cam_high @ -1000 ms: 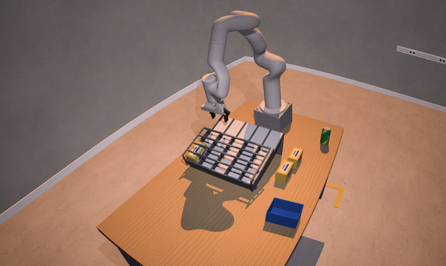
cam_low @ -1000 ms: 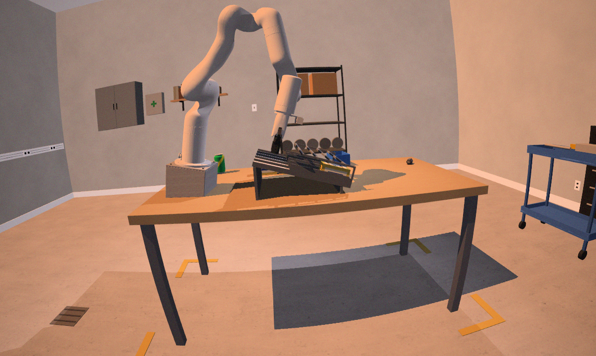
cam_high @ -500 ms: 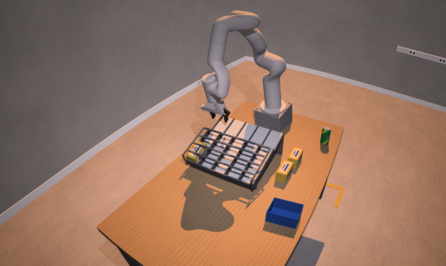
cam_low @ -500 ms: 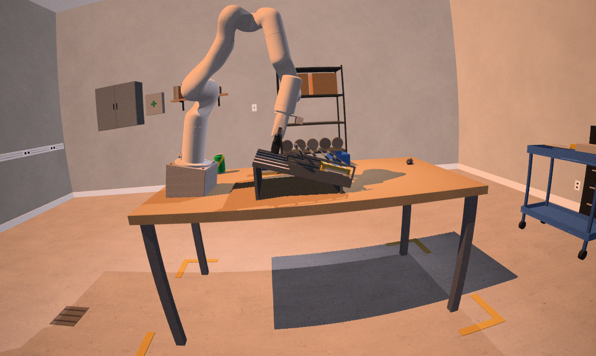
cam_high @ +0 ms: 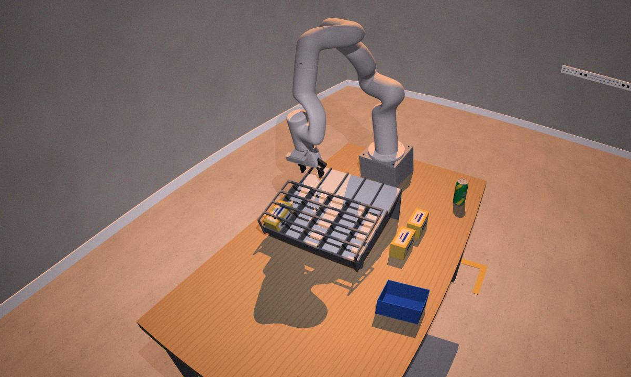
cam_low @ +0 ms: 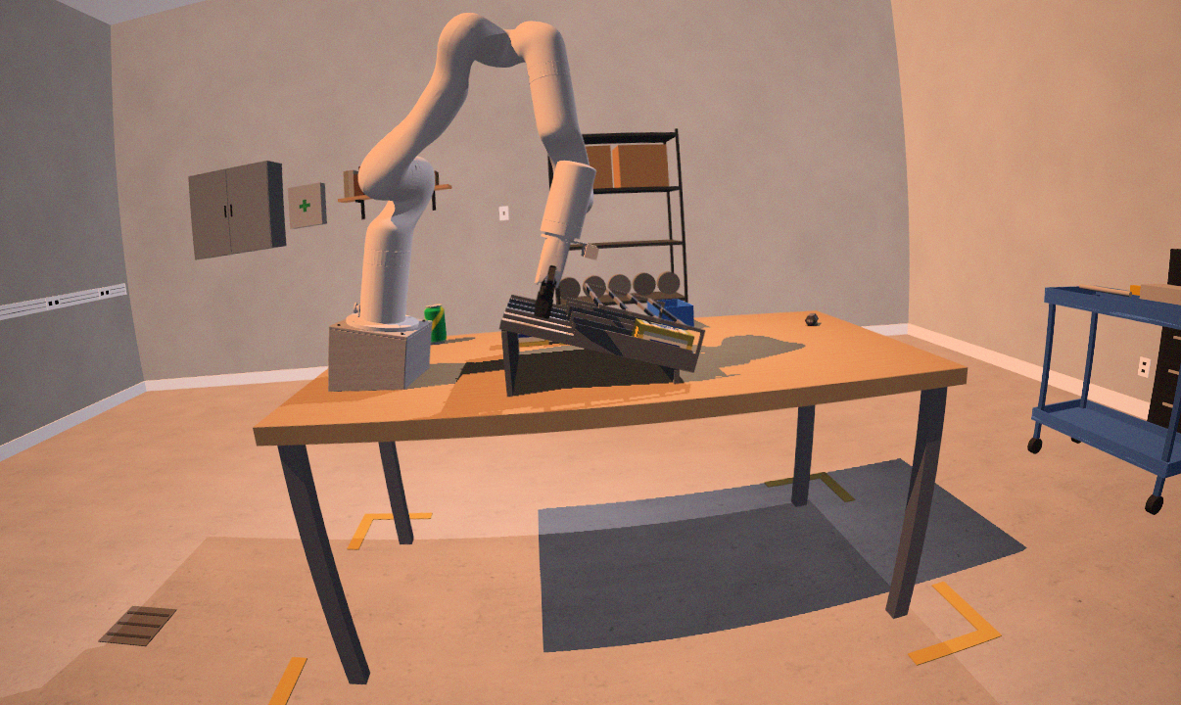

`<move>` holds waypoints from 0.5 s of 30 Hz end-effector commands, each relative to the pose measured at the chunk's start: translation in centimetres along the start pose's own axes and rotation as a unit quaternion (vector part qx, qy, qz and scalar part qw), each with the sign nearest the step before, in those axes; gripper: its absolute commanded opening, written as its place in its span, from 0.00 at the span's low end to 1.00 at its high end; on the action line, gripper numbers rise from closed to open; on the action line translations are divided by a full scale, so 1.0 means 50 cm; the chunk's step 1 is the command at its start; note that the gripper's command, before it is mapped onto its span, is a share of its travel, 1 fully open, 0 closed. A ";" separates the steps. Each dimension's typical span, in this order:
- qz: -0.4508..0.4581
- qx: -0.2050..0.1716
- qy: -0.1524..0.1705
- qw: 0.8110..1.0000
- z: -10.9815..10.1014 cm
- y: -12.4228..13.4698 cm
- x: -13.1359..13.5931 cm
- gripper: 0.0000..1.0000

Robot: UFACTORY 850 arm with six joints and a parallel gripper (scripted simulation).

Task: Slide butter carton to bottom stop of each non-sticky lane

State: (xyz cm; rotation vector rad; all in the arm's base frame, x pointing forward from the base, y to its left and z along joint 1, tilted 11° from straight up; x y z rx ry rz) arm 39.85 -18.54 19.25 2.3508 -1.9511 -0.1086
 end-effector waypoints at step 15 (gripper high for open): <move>0.000 0.001 0.000 1.000 -0.001 -0.001 0.001 0.00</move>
Point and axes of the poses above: the point where the finger pads meet when closed, its own z axis out along the fingers, its own x axis across the jaws, y = z × x, the point moved 9 cm from there along -z, back along the fingers, and after that the axes turned 12 degrees about -z, right-handed, at the moved point
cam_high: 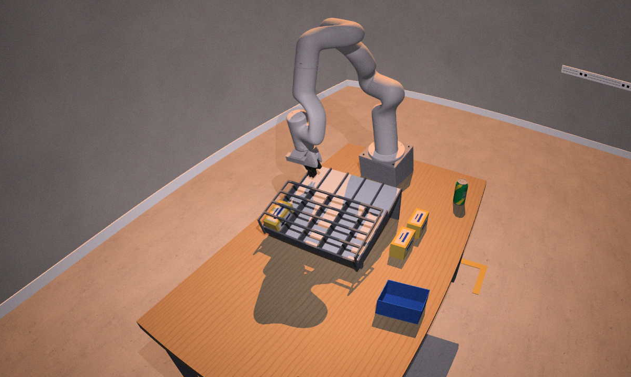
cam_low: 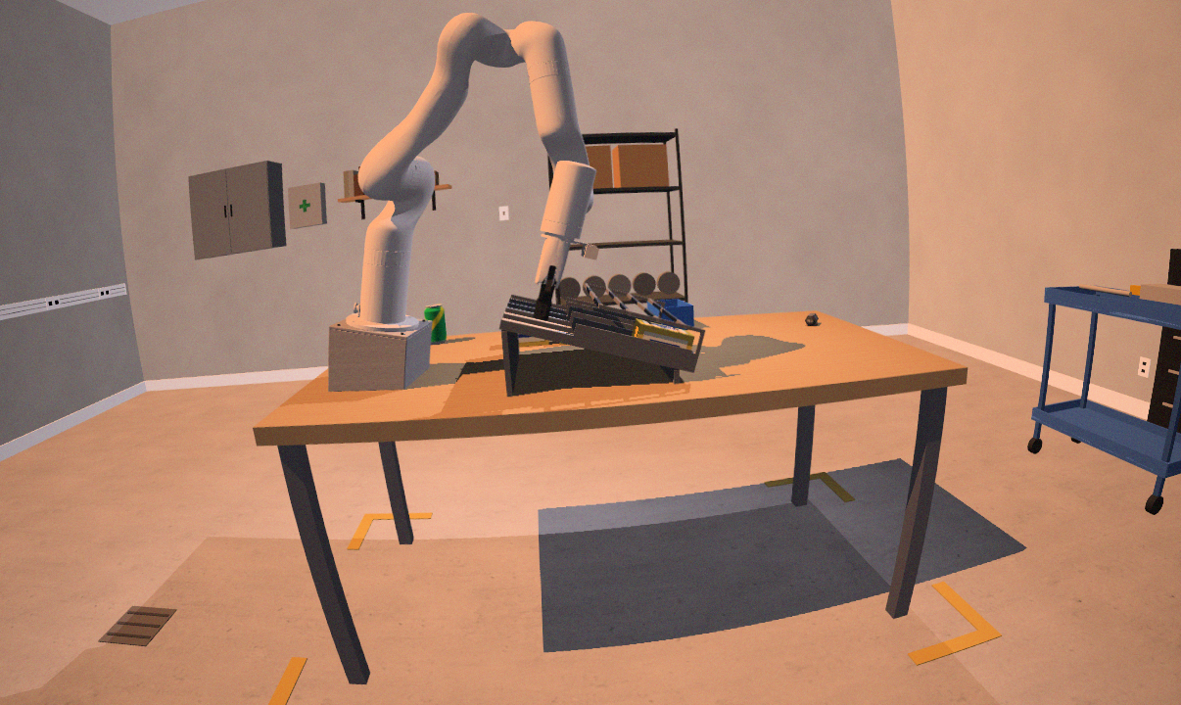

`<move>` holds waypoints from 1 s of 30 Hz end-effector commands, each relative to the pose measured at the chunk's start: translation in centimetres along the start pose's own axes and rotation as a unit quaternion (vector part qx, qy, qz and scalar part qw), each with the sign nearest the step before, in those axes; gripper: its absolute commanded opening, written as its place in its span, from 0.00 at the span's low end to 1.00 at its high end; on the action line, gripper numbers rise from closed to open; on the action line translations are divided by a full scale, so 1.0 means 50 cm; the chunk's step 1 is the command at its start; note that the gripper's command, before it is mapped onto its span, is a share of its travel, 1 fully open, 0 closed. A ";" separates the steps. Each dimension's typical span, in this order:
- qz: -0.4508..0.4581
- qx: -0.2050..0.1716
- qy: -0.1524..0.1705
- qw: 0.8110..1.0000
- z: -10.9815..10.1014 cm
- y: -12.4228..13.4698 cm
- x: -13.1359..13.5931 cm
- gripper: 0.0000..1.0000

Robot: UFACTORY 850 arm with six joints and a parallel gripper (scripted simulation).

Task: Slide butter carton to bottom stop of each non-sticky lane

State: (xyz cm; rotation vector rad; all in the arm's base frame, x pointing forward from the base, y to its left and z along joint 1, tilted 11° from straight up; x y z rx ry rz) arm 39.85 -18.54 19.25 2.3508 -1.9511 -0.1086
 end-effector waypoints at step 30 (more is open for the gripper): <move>0.000 0.001 0.000 1.000 -0.001 -0.001 0.001 1.00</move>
Point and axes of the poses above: the point where the finger pads meet when closed, its own z axis out along the fingers, its own x axis across the jaws, y = z × x, the point moved 9 cm from there along -z, back along the fingers, and after that the axes turned 12 degrees about -z, right-handed, at the moved point
